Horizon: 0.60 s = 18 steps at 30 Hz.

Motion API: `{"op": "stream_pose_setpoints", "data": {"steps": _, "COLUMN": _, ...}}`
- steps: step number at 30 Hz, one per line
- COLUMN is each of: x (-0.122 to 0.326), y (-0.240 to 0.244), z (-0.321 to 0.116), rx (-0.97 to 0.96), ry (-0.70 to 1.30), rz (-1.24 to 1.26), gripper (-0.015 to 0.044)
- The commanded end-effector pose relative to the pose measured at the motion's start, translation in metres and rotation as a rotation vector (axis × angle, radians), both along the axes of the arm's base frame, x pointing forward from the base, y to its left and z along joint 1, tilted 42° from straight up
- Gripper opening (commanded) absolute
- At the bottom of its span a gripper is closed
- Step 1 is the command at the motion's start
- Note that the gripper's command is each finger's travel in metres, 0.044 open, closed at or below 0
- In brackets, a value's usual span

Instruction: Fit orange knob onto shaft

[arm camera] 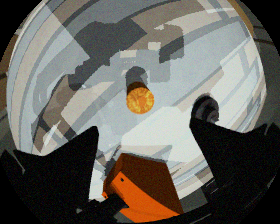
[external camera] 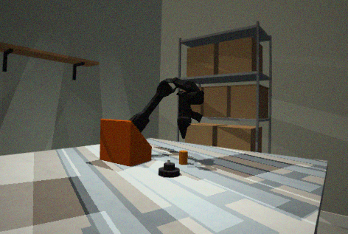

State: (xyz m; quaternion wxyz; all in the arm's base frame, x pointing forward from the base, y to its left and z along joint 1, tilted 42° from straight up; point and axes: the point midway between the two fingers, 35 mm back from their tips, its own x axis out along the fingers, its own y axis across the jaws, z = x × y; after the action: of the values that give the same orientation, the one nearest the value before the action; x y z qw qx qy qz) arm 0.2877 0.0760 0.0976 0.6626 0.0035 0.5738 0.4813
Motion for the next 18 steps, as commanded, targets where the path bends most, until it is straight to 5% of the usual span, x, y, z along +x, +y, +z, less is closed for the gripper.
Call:
{"op": "stream_pose_setpoints", "data": {"steps": 1, "x": 0.001, "y": -0.002, "z": 0.000, "rx": 0.013, "ry": 0.017, "rz": -0.024, "gripper": 0.0440}}
{"op": "stream_pose_setpoints", "data": {"steps": 18, "x": -0.004, "y": 0.031, "z": -0.038, "rx": 0.015, "ry": 0.016, "rz": -0.024, "gripper": 0.0440}}
